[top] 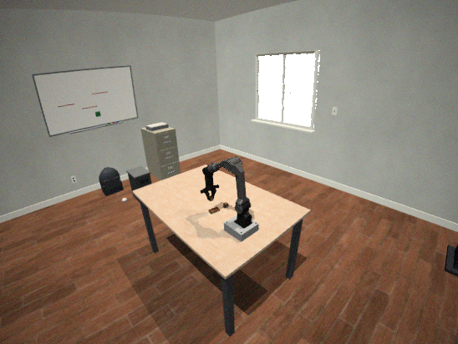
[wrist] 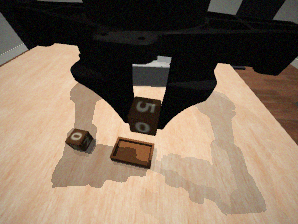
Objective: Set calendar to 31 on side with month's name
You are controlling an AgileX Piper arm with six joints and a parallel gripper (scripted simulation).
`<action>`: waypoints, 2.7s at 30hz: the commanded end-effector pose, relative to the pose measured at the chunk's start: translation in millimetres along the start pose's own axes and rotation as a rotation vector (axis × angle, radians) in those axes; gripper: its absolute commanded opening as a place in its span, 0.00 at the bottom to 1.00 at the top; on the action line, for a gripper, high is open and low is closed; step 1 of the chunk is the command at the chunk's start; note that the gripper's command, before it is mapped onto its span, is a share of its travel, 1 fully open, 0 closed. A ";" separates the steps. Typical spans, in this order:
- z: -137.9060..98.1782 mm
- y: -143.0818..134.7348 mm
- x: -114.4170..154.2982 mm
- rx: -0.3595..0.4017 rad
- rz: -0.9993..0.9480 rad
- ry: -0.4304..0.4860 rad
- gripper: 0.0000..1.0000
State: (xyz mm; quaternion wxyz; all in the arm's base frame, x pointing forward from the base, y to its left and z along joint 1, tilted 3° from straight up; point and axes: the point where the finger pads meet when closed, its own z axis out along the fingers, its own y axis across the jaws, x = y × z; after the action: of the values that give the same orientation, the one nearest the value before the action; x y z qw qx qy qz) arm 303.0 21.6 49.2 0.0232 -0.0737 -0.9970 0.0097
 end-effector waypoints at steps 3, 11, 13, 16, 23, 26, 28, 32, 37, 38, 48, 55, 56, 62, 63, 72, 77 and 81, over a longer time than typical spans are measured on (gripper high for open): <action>-1.2 -5.3 -1.5 -0.006 0.001 -0.003 0.34; -1.6 -5.8 -1.0 -0.006 0.000 -0.004 0.34; -1.5 -5.8 -1.0 -0.006 0.000 -0.004 0.34; 0.4 -5.9 -0.6 -0.005 0.000 -0.001 0.34; 8.9 -6.0 -0.4 -0.005 -0.001 0.000 0.34; 18.5 -6.1 -0.5 -0.005 0.000 0.001 0.34; 26.4 -6.1 -0.6 -0.005 0.000 0.001 0.34; 44.3 -6.2 -0.7 -0.005 0.000 0.001 0.34; 66.5 -6.3 -1.0 -0.005 0.000 0.001 0.34; 66.5 -6.3 -1.0 -0.005 0.000 0.001 0.34; 88.3 -6.2 -1.7 -0.005 0.000 0.000 0.34; 88.4 -6.1 -1.9 -0.005 0.000 -0.002 0.34; 88.4 -6.1 -1.9 -0.005 0.000 -0.002 0.34; 88.4 -6.1 -1.9 -0.005 0.000 -0.002 0.34; 88.4 -6.1 -1.9 -0.005 0.000 -0.002 0.34; 88.4 -6.1 -1.9 -0.005 0.000 -0.002 0.34; 88.4 -6.1 -1.9 -0.005 0.000 -0.002 0.34; 88.4 -6.1 -1.9 -0.005 0.000 -0.002 0.34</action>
State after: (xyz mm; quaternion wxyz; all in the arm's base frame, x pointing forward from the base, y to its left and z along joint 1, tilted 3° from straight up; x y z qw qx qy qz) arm 300.1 14.4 -39.0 0.0216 -0.0734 -0.9970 0.0068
